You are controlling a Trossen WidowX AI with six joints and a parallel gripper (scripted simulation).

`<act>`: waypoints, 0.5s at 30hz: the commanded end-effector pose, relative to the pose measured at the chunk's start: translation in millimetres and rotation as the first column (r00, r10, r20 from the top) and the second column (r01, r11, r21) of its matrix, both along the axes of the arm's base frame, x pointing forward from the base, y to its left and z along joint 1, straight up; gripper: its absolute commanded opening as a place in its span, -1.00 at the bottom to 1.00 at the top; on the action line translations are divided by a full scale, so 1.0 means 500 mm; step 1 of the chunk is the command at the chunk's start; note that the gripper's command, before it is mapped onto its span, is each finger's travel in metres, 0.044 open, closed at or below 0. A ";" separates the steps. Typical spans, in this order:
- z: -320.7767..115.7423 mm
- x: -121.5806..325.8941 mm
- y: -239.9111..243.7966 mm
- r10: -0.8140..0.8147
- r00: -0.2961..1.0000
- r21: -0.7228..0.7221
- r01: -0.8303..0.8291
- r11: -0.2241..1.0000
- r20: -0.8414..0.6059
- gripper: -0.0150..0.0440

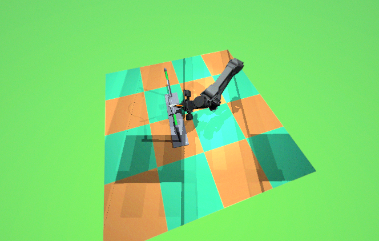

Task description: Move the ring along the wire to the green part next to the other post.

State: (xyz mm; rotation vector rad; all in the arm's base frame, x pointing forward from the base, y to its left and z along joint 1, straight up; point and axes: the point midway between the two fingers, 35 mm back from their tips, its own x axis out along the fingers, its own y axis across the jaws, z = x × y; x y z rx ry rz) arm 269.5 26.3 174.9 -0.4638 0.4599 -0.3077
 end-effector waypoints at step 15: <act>-0.027 0.010 0.117 0.000 0.999 0.353 -0.011 0.936 0.032 -1.00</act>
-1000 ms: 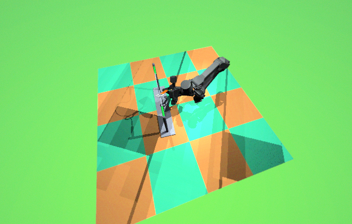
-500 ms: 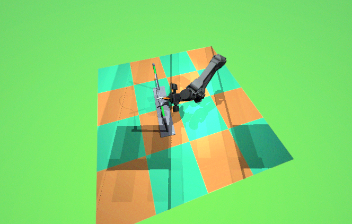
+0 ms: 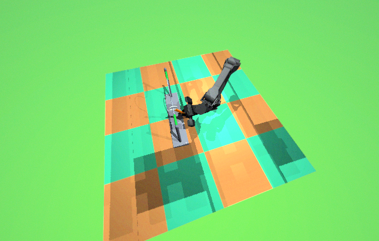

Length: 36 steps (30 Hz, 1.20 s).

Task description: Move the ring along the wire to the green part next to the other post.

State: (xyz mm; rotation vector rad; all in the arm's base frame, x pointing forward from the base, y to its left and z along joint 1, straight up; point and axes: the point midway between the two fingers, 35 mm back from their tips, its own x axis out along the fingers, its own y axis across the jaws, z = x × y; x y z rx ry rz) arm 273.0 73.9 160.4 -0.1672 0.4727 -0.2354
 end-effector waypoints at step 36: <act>0.001 0.010 0.123 0.001 1.000 0.176 -0.005 0.984 0.021 -1.00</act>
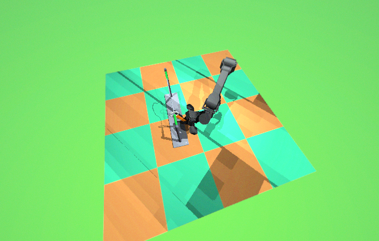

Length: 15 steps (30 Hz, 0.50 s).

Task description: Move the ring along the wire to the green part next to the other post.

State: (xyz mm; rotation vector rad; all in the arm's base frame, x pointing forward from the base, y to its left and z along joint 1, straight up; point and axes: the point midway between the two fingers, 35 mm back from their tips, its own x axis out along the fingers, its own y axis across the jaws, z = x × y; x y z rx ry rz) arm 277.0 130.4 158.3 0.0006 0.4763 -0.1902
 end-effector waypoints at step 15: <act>0.006 0.004 0.040 -0.003 1.000 0.006 0.003 1.000 0.009 -1.00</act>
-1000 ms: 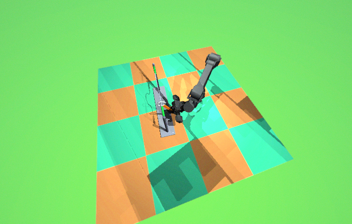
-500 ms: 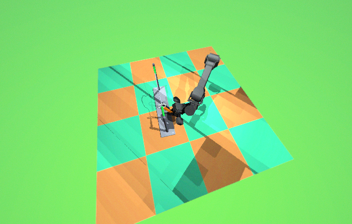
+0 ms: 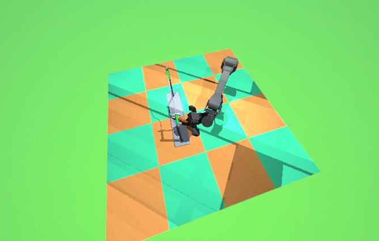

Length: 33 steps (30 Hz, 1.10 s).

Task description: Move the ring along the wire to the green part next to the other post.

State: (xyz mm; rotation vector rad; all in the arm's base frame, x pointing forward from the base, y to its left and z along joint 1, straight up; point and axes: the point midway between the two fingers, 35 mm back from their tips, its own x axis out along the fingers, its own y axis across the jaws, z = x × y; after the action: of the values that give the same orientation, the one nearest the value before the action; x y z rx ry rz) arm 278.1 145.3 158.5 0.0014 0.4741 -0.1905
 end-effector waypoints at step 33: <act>-0.022 0.003 0.022 -0.003 1.000 0.006 0.003 1.000 0.008 -1.00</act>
State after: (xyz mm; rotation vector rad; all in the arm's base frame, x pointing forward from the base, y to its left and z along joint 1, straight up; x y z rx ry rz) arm 279.8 156.5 148.1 0.0054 0.4678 -0.1894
